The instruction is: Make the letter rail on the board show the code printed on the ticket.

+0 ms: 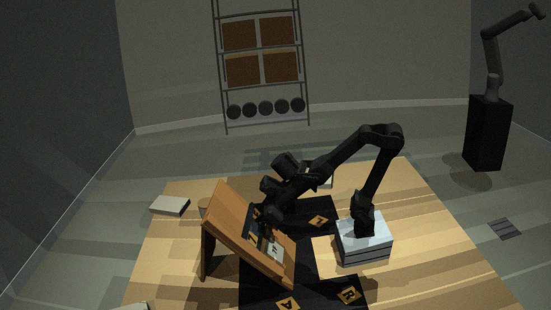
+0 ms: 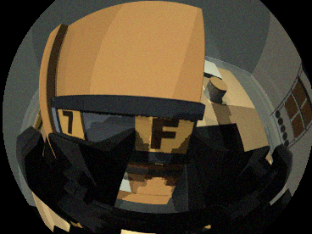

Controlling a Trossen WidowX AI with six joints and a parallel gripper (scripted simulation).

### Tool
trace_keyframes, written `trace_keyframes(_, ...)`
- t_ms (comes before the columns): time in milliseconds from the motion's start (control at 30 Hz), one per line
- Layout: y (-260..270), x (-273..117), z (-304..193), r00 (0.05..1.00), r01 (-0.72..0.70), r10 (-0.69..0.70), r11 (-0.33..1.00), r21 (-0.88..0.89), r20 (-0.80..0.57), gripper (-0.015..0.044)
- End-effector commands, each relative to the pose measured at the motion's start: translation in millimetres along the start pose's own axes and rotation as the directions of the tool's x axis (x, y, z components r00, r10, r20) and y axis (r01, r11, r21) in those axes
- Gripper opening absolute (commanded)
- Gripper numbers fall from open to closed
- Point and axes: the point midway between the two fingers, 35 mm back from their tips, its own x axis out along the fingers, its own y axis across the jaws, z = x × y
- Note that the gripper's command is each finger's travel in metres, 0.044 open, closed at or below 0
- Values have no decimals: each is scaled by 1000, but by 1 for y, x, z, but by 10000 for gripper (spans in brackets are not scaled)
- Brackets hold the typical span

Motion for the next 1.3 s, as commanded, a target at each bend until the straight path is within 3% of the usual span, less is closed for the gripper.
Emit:
trace_keyframes(0,1,-1,1,1000,4,-4,1000,3,3,0)
trace_keyframes(1267,19,-1,0,1000,3,-3,1000,5,3,0)
